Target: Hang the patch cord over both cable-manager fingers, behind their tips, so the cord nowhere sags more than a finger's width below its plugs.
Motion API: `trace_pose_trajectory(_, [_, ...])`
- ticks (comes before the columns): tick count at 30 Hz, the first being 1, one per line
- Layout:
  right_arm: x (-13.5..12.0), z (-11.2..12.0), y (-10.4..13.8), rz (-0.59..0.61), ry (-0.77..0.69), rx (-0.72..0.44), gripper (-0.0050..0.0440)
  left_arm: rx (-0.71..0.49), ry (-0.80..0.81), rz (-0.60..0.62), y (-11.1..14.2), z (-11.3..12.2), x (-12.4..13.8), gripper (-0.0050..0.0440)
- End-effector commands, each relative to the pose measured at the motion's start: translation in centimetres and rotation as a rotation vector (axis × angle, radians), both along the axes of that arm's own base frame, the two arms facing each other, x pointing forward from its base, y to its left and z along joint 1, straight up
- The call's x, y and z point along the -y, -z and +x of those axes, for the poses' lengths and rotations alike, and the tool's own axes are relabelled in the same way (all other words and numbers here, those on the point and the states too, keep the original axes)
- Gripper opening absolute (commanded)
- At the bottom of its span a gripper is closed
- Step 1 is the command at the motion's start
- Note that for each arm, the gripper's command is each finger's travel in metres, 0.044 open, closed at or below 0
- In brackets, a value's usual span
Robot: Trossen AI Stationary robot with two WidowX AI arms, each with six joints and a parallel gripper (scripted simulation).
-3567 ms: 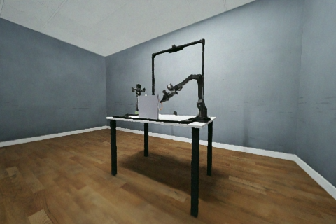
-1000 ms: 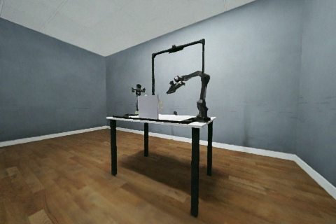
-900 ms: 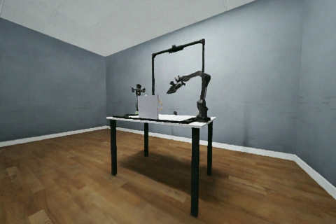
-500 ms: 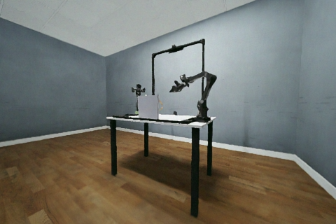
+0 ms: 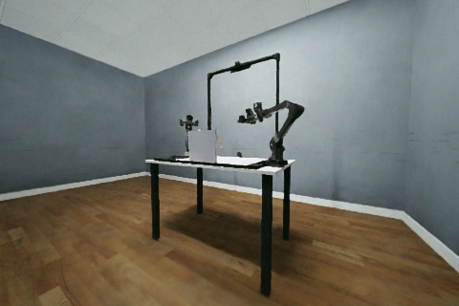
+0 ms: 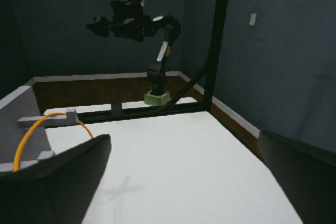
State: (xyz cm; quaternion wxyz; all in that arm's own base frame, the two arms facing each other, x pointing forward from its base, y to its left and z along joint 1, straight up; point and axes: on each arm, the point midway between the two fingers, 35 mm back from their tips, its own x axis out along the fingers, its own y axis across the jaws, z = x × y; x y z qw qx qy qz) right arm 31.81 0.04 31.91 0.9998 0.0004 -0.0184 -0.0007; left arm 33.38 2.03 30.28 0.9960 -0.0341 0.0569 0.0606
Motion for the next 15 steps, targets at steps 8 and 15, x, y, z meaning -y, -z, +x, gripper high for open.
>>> trace_pose_trajectory(8, [0.04, -0.24, -0.38, -0.001, -0.001, 0.013, 0.044, 0.159, 0.125, 0.075, -1.62, -1.92, 2.13, 0.044])
trace_pose_trajectory(15, [0.04, -0.24, -0.38, -0.001, -0.001, 0.013, 0.044, 0.159, 0.125, 0.075, -1.62, -1.92, 2.11, 0.044])
